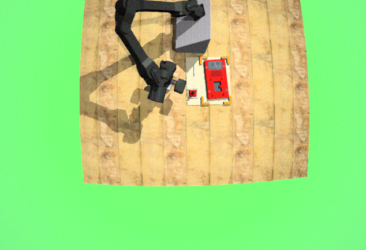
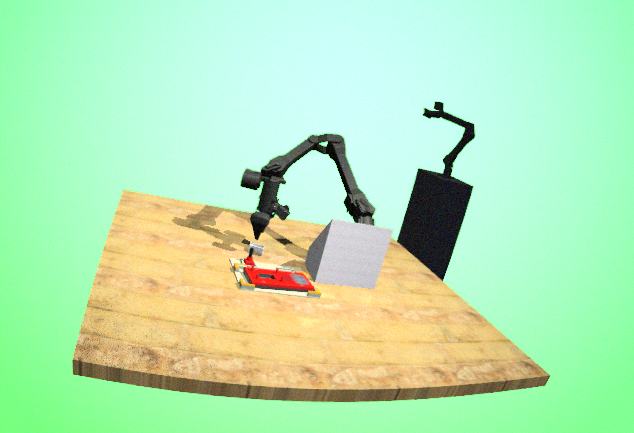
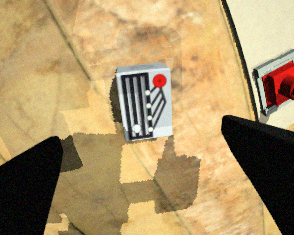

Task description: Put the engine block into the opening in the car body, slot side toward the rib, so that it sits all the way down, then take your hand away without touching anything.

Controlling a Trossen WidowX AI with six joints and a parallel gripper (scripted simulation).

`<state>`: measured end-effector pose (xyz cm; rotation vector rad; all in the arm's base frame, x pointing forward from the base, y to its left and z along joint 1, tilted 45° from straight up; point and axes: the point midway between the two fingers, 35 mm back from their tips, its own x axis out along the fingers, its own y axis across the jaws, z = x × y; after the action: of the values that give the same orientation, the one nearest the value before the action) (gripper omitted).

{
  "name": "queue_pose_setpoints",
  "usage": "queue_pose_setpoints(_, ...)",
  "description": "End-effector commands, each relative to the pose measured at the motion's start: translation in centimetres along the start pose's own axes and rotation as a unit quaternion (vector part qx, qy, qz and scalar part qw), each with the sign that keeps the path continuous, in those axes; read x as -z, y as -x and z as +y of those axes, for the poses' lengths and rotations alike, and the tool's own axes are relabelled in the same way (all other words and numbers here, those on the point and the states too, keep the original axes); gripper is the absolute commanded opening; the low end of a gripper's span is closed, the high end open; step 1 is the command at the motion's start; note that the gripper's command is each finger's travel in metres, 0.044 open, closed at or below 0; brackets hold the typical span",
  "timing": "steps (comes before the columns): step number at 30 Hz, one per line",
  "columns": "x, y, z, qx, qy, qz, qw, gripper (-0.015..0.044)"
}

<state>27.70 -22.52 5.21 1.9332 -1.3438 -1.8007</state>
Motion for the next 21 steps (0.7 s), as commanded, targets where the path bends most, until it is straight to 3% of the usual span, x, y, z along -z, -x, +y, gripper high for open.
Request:
queue_pose_setpoints(1,-0.1,-0.1,-0.6,-0.003,0.003,-0.001,1.0,0.044)
queue_pose_setpoints(21,-0.1,-3.6,-0.6,-0.011,0.017,-0.012,1.0,0.044)
